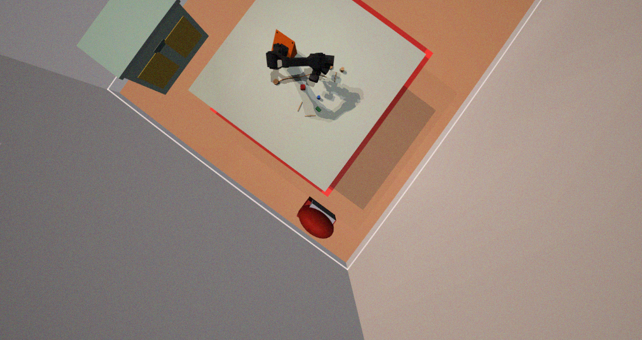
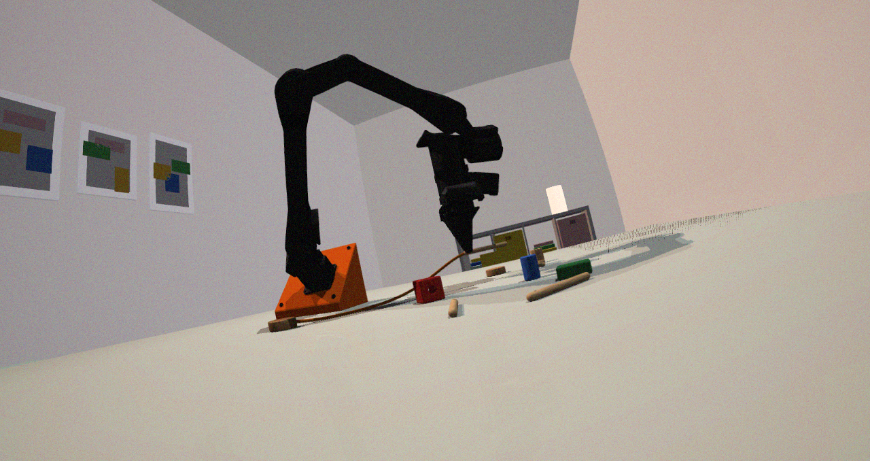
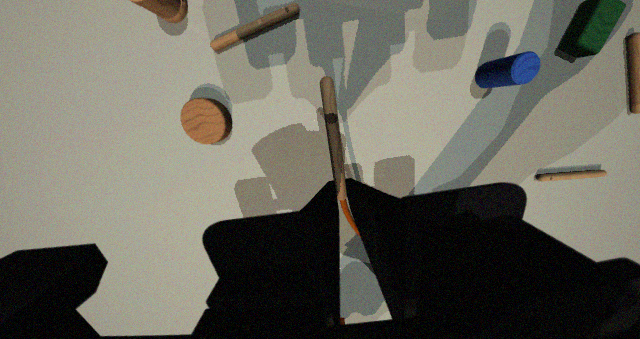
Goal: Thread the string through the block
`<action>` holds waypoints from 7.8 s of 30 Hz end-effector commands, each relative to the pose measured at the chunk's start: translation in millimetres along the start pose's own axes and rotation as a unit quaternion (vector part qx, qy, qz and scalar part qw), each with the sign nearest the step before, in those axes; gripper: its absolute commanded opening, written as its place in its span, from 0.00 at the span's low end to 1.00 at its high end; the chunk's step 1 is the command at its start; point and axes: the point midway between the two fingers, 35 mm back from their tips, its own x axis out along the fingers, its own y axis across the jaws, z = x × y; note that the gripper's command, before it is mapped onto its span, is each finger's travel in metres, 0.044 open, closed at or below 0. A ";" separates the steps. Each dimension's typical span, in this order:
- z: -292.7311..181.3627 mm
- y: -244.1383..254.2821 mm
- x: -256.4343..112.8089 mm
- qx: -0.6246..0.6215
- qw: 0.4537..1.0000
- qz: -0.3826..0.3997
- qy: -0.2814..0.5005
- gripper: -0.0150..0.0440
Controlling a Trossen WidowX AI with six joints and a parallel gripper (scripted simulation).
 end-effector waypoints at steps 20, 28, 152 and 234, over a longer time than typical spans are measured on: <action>-6.0 -10.2 -3.3 -0.047 0.999 0.007 0.005 0.25; -11.8 -19.5 -3.4 -0.091 0.996 0.015 0.009 0.25; -140.6 -119.1 -4.1 -0.717 0.684 0.124 -0.052 0.25; -130.9 -177.4 -9.8 -0.810 0.577 0.081 -0.063 0.25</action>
